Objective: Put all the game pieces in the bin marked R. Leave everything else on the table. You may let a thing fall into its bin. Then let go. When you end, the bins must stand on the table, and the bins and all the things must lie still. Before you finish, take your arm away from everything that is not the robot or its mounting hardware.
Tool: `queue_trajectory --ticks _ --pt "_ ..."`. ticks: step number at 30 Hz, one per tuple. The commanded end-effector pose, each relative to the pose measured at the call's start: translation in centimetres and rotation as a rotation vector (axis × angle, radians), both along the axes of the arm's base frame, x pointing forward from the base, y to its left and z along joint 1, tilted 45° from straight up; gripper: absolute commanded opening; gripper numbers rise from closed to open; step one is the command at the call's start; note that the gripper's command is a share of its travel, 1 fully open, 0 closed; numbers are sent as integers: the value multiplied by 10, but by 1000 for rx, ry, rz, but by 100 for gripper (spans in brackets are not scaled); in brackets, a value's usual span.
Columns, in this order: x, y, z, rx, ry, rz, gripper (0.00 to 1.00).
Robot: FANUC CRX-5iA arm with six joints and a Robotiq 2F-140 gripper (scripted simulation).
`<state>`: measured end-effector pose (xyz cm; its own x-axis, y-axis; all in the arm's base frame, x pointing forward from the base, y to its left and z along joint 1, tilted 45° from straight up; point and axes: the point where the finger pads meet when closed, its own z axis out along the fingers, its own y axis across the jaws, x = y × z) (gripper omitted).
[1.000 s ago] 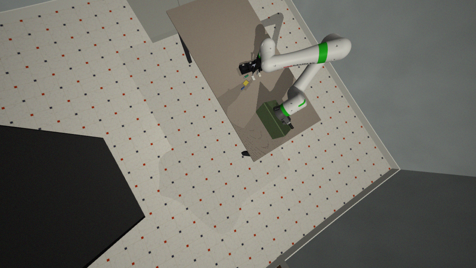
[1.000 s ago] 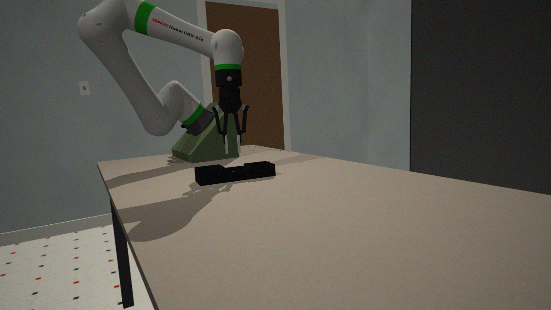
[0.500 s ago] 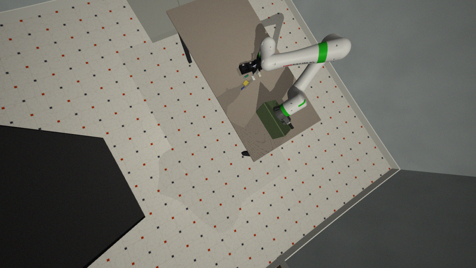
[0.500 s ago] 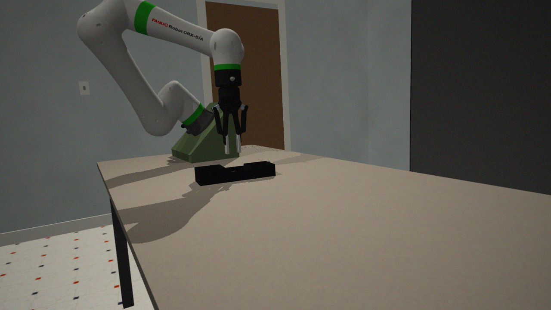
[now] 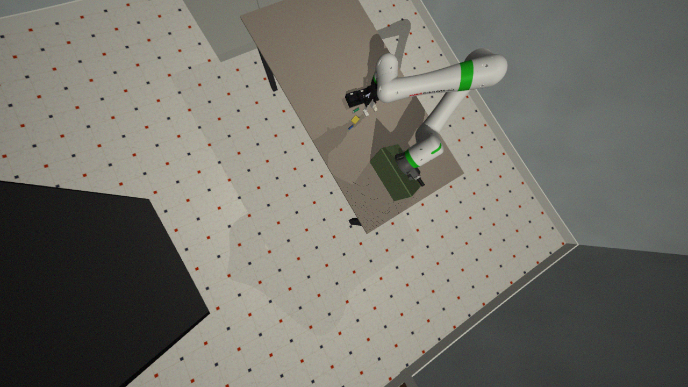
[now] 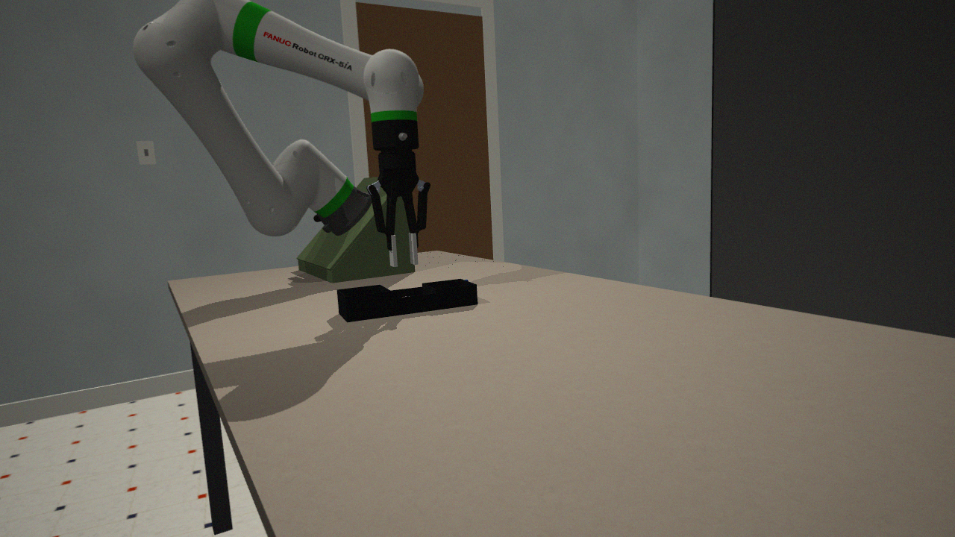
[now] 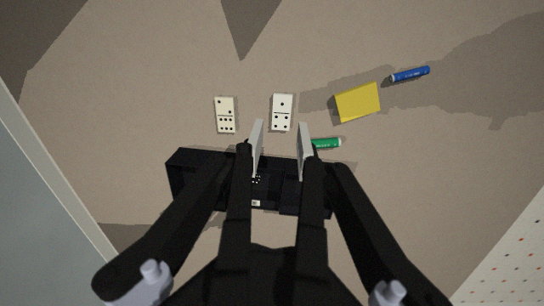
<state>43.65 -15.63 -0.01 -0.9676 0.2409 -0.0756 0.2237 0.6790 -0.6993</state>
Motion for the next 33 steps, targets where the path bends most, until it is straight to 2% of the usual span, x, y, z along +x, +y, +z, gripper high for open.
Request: queue_trajectory --ticks 1,8,24,33 --pt "0 0 0 0 0 0 25" --pt "0 0 0 0 0 0 25" --pt "-6 -38 -39 0 0 0 25" --pt "-6 -41 -42 0 0 0 25"
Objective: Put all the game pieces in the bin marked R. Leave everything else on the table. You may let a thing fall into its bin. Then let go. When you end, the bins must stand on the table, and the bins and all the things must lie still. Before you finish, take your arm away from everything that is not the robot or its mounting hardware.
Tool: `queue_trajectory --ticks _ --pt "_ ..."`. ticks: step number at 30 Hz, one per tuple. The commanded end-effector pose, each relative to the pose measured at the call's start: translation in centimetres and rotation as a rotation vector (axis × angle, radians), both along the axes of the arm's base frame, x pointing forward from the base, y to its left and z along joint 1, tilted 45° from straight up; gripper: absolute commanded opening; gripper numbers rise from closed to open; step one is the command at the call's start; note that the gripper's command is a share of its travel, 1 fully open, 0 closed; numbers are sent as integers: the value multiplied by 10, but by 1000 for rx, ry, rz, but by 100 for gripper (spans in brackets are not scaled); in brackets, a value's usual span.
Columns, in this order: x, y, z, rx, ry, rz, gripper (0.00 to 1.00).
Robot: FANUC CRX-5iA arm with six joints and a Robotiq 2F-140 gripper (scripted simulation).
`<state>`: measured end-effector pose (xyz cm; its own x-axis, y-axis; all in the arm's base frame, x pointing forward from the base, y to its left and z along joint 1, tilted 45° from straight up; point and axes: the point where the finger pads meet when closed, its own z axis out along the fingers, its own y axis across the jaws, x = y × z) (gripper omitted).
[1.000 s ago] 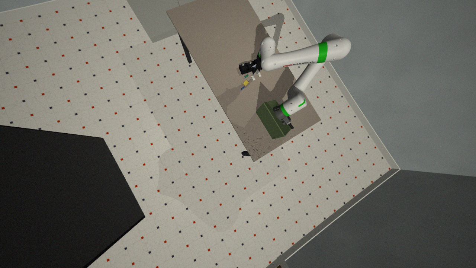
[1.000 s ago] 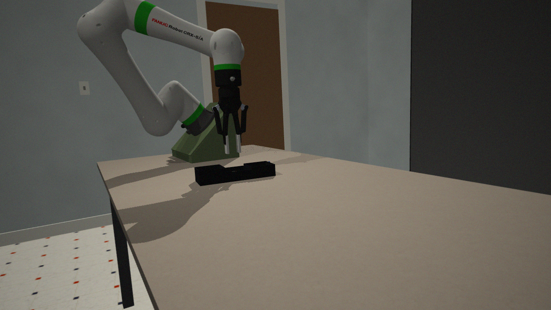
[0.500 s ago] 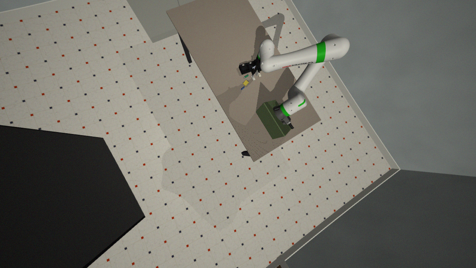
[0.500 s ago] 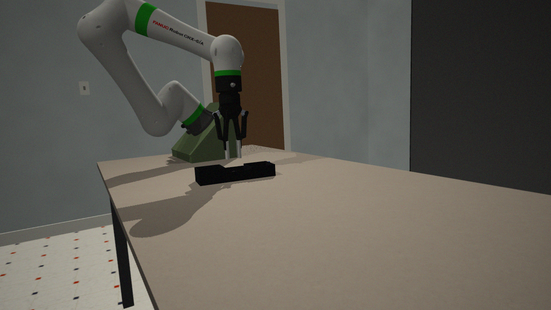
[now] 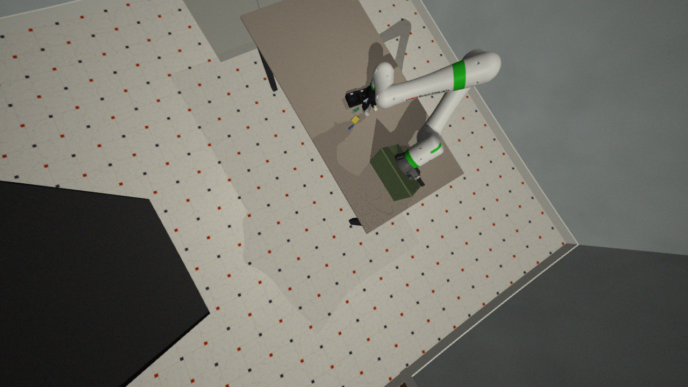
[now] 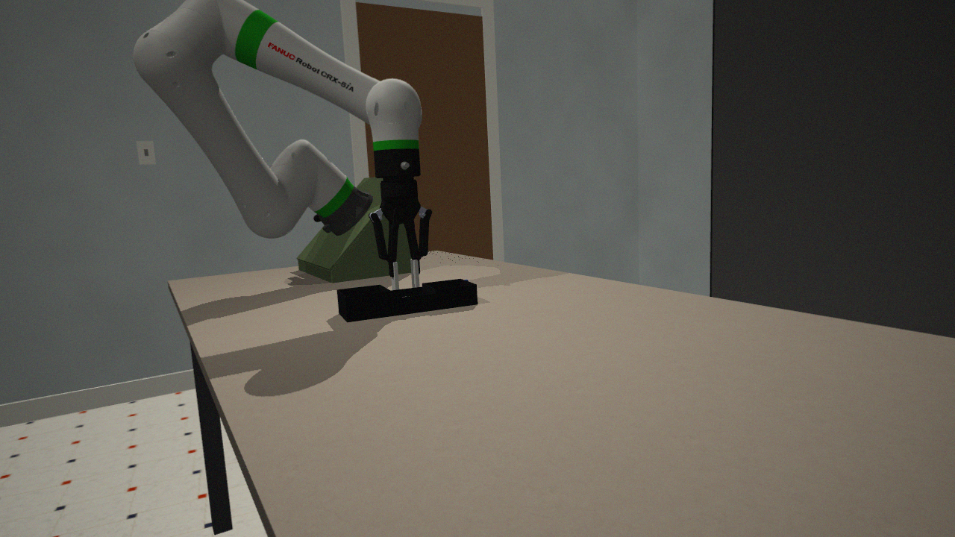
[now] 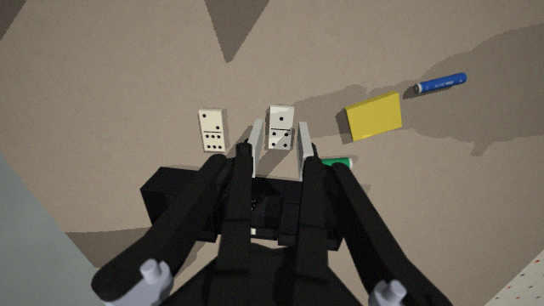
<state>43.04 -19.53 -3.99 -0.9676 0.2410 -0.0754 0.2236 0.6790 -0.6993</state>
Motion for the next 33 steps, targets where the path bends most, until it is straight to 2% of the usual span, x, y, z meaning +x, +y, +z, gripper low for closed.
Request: queue_trajectory --ticks 1,19,20,33 --pt "0 -3 -3 0 0 0 25" --pt "-2 -7 -8 0 0 0 25" --pt "-2 -7 -8 0 0 0 13" --pt "-2 -7 -8 0 0 0 13"
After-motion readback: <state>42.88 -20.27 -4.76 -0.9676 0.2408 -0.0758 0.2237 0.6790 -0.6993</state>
